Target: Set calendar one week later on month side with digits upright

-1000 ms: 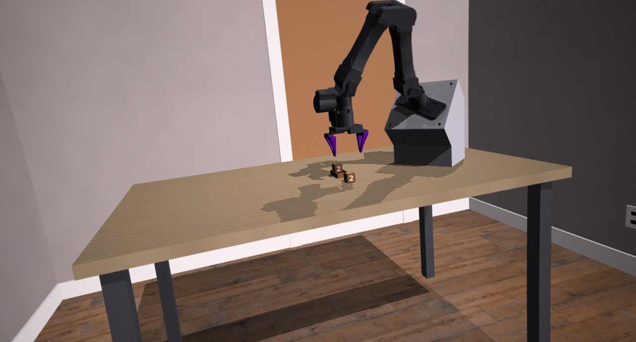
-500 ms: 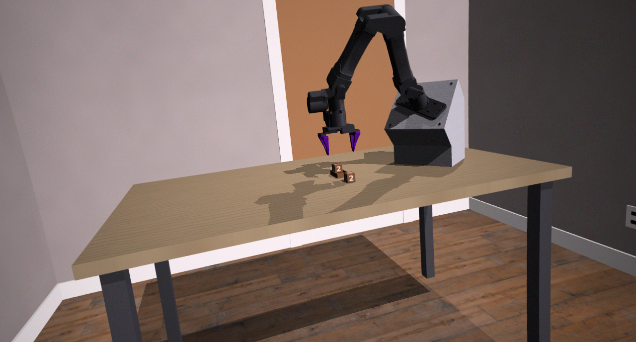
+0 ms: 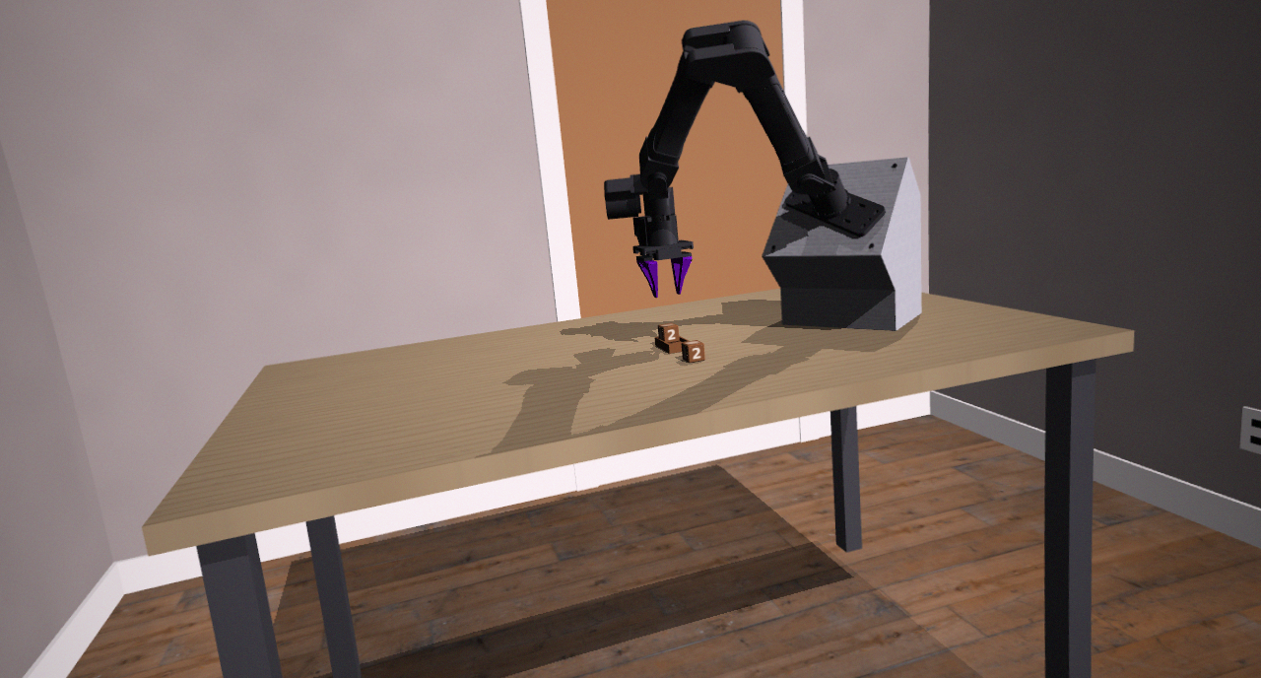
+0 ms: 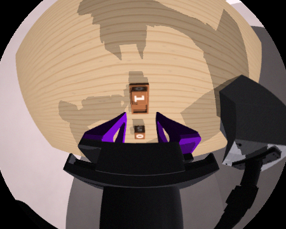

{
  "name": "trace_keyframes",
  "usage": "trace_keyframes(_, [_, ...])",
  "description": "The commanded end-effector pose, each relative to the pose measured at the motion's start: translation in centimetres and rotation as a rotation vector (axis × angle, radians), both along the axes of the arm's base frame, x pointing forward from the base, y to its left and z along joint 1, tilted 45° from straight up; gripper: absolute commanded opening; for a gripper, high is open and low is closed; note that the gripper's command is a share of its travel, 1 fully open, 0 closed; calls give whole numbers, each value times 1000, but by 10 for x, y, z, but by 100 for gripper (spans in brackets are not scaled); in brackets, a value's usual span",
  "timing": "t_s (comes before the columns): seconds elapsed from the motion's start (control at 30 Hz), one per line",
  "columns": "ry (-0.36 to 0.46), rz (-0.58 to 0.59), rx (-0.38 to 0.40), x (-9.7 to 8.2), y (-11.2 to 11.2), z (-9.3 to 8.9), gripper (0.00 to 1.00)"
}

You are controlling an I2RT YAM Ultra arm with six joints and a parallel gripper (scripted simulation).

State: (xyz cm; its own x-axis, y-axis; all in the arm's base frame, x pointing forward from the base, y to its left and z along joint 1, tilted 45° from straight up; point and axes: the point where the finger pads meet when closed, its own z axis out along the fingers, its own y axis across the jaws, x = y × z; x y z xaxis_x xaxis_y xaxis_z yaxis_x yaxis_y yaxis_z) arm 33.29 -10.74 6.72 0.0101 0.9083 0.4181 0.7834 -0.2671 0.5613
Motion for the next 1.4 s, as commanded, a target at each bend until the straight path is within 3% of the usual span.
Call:
trace_keyframes(0.0, [-17, 5, -18, 1, -3, 5, 47])
trace_keyframes(1.37, [-16, 5, -18, 5, -1, 0, 47])
